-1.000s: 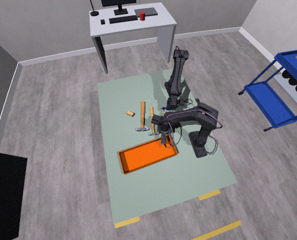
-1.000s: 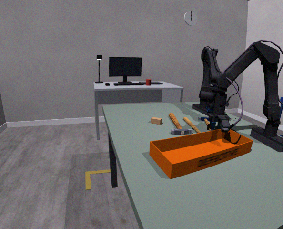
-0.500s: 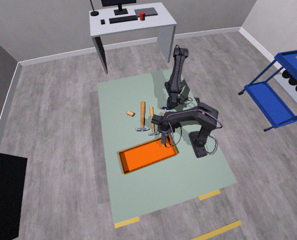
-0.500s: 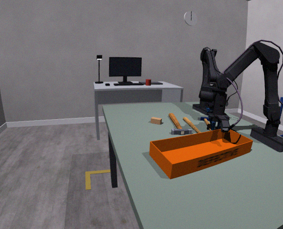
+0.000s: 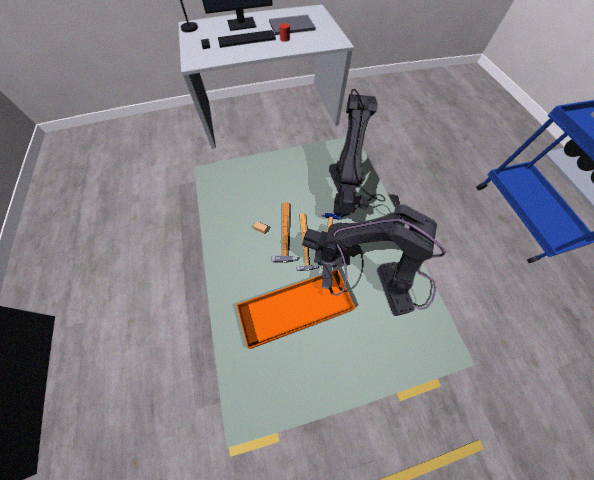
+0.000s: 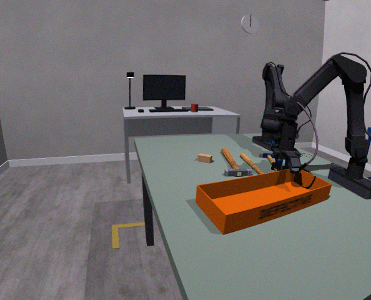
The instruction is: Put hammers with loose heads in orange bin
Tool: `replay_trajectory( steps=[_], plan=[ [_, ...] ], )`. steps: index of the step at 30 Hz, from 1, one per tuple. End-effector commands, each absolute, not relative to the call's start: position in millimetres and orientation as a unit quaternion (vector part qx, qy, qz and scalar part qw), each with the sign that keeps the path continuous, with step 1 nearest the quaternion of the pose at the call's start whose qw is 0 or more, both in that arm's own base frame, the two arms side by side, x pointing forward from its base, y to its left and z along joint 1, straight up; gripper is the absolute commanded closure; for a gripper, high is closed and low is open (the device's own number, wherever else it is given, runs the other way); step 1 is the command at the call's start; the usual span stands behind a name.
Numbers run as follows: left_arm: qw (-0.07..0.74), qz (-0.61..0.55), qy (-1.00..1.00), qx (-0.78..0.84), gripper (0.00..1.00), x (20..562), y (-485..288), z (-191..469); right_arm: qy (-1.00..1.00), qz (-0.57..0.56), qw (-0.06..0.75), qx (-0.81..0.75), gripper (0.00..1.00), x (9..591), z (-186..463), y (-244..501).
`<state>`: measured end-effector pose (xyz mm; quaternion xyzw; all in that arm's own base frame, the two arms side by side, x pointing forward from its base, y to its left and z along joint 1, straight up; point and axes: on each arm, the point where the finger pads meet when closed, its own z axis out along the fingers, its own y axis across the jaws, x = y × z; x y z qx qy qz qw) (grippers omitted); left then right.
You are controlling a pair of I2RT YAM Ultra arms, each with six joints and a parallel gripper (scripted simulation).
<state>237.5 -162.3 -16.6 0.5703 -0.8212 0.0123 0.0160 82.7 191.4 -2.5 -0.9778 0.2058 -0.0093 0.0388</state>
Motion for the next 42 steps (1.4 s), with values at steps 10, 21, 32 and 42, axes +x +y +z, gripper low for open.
replay_trajectory(
  steps=[10, 21, 32, 42],
  plan=[
    [-0.003, 0.007, -0.824, 0.566, 0.80, 244.2, -159.1, -16.3, 0.206, -0.009, 0.042, -0.978, 0.59, 80.7, 1.1, 187.6],
    [-0.003, 0.007, -0.824, 0.566, 0.80, 244.2, -159.1, -16.3, 0.206, -0.015, 0.069, -0.976, 0.59, 83.3, 30.2, 192.9],
    [-0.003, 0.007, -0.824, 0.566, 0.80, 244.2, -159.1, -16.3, 0.204, -0.015, 0.069, -0.976, 0.00, 79.7, 73.6, 189.3],
    [-0.003, 0.007, -0.824, 0.566, 0.80, 244.2, -159.1, -16.3, 0.215, -0.005, 0.046, -0.975, 0.00, 80.4, 59.9, 189.5]
  ],
)
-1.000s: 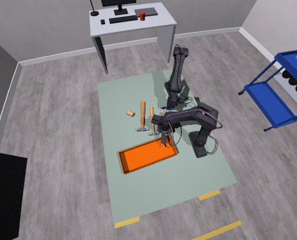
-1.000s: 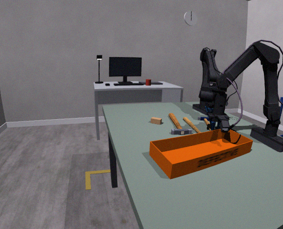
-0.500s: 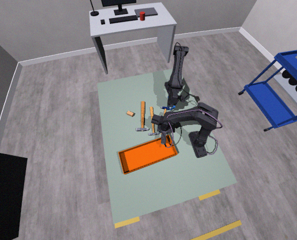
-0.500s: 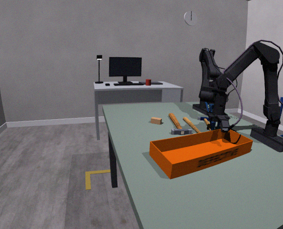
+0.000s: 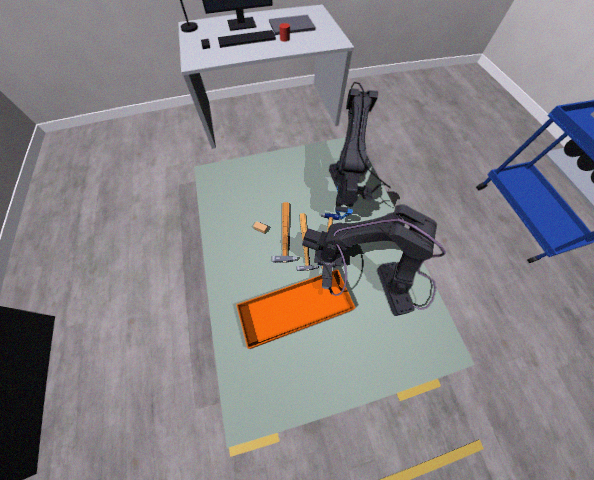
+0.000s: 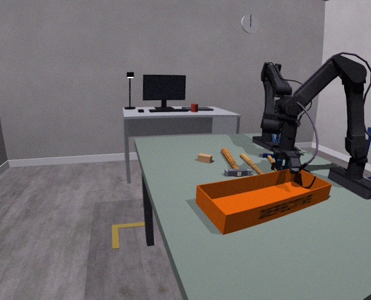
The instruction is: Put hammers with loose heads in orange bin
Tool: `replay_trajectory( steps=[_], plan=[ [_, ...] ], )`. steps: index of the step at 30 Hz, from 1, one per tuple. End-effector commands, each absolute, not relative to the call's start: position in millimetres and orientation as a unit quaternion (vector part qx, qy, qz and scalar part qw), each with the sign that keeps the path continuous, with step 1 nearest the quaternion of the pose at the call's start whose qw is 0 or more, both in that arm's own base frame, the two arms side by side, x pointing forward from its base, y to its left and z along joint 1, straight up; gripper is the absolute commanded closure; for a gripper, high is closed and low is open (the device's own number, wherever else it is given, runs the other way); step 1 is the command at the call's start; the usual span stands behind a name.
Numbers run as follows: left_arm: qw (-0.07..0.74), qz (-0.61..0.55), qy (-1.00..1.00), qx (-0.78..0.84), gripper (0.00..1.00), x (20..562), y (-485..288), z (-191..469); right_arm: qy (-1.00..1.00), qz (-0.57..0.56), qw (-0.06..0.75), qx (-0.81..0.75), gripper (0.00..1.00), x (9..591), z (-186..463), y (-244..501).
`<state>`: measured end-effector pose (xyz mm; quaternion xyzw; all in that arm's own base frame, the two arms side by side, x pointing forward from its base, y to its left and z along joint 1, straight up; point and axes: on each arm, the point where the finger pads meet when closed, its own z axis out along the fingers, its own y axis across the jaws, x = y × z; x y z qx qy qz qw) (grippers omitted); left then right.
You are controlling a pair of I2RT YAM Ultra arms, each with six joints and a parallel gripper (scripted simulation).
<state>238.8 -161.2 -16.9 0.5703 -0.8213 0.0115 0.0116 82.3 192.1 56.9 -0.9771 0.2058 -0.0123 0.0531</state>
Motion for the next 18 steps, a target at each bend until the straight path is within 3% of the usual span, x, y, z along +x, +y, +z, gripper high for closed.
replay_trajectory(
  steps=[1, 18],
  plan=[
    [-0.003, 0.007, -0.824, 0.566, 0.80, 244.2, -159.1, -16.3, 0.224, -0.003, 0.051, -0.973, 0.00, 80.7, 61.1, 190.8],
    [-0.003, 0.007, -0.824, 0.566, 0.80, 244.2, -159.1, -16.3, 0.553, 0.056, 0.142, -0.819, 0.00, 96.1, 51.3, 181.5]
  ],
)
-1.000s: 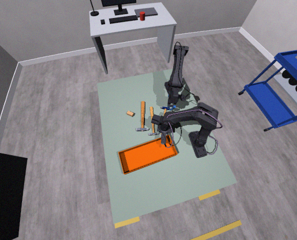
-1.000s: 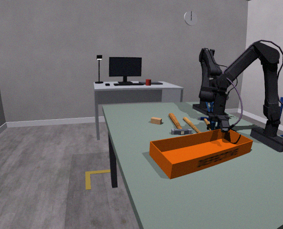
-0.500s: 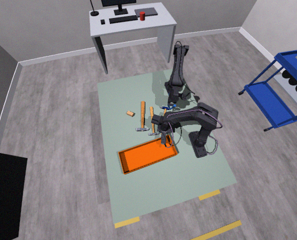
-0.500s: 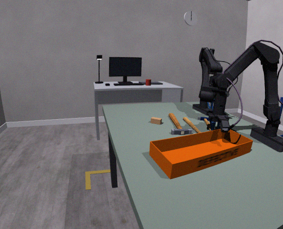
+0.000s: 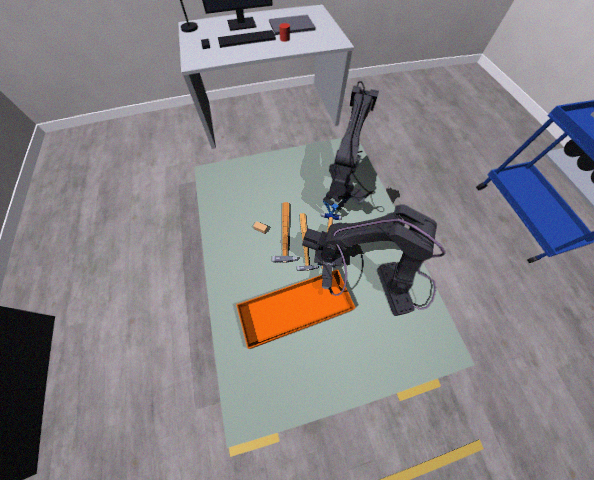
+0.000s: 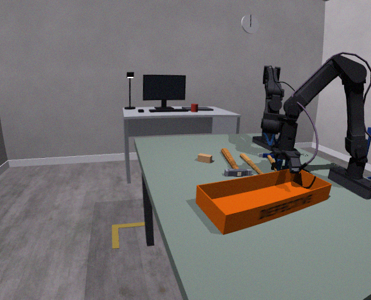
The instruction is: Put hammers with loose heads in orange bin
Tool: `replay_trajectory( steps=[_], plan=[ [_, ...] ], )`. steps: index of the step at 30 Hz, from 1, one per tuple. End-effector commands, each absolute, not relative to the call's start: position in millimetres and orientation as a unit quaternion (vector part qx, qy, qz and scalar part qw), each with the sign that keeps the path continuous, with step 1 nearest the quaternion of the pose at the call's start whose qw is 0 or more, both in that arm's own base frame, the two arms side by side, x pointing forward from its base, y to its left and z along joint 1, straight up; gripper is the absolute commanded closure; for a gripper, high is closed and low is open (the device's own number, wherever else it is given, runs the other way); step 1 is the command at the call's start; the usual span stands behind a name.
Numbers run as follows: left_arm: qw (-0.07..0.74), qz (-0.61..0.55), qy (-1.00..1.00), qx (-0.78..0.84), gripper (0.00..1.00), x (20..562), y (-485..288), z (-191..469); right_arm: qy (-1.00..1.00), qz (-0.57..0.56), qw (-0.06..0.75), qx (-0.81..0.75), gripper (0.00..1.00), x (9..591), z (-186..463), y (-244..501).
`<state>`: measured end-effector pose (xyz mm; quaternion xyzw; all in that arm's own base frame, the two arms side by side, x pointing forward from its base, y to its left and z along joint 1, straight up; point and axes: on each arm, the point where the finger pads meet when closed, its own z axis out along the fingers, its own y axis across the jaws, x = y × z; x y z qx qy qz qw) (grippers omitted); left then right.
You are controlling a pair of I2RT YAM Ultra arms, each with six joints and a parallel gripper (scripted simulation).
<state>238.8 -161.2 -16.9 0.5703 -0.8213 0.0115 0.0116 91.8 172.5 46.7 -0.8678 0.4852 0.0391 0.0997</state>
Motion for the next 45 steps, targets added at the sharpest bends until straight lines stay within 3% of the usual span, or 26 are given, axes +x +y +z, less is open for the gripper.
replay_trajectory(
  steps=[1, 23, 45],
  plan=[
    [-0.003, 0.007, -0.824, 0.566, 0.80, 244.2, -159.1, -16.3, 0.576, 0.060, 0.148, -0.802, 0.00, 97.4, 50.3, 179.6],
    [-0.003, 0.007, -0.824, 0.566, 0.80, 244.2, -159.1, -16.3, 0.840, 0.102, 0.219, -0.486, 0.00, 115.9, 34.9, 153.5],
    [-0.001, 0.003, -0.822, 0.569, 0.80, 241.8, -157.0, -18.0, 0.840, 0.107, 0.219, -0.485, 0.00, 112.2, 34.3, 152.8]
  ],
)
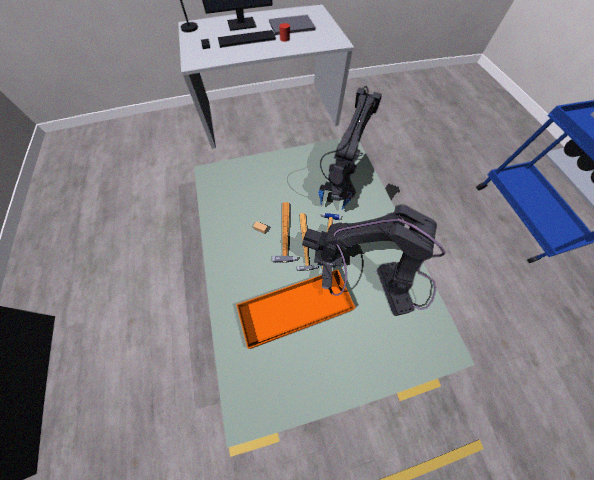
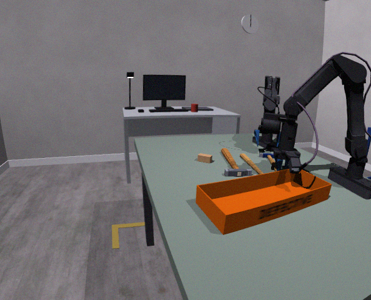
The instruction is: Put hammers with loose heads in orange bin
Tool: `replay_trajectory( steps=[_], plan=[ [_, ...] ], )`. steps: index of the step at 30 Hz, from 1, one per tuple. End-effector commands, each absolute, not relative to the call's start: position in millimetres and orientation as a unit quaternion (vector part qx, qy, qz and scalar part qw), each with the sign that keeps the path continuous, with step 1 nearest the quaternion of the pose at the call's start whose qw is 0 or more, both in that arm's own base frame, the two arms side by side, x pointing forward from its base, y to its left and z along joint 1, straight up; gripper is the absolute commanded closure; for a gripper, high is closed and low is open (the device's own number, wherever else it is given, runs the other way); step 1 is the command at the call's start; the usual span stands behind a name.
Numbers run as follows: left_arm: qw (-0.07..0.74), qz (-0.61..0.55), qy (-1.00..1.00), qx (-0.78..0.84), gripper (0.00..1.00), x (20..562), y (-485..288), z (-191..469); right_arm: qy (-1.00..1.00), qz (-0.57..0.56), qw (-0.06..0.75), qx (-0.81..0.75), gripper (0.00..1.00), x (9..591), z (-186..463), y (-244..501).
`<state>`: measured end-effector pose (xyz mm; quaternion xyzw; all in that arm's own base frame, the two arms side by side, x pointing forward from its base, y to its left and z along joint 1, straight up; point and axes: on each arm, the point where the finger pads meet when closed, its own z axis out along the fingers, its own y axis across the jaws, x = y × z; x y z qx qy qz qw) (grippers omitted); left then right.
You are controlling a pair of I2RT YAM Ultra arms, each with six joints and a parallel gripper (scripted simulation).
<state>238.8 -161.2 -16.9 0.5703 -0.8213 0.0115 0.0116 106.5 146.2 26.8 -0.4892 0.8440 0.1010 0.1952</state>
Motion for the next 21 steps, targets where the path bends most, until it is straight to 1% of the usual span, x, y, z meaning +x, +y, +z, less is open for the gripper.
replay_trajectory(
  steps=[1, 2, 4, 5, 6, 11, 14, 21],
  plan=[
    [-0.001, 0.003, -0.822, 0.569, 0.68, 241.8, -157.0, -18.0, 0.842, 0.105, 0.216, -0.483, 0.00, 113.0, 33.7, 152.0],
    [-0.001, 0.003, -0.822, 0.569, 0.59, 241.8, -157.0, -18.0, 0.842, 0.105, 0.216, -0.483, 0.00, 113.0, 33.7, 152.0],
    [-0.001, 0.003, -0.822, 0.569, 0.59, 241.8, -157.0, -18.0, 0.842, 0.105, 0.216, -0.483, 0.00, 113.0, 33.7, 152.0],
    [0.000, -0.001, -0.823, 0.568, 0.48, 238.4, -156.5, -17.0, 0.842, 0.105, 0.216, -0.483, 0.00, 113.0, 33.7, 152.0],
    [0.000, 0.000, -0.823, 0.568, 0.46, 236.1, -156.1, -15.5, 0.842, 0.105, 0.216, -0.483, 0.00, 113.0, 33.7, 152.0],
    [-0.010, 0.014, -0.821, 0.571, 0.46, 235.7, -155.7, -5.3, 0.842, 0.105, 0.216, -0.483, 0.00, 113.0, 33.7, 152.0],
    [-0.015, 0.026, -0.819, 0.573, 0.46, 244.6, -157.0, 5.7, 0.842, 0.105, 0.216, -0.483, 0.00, 113.0, 33.7, 152.0],
    [-0.015, 0.026, -0.819, 0.573, 0.46, 243.0, -159.2, 18.7, 0.842, 0.105, 0.216, -0.483, 0.00, 113.0, 33.7, 152.0]
  ],
)
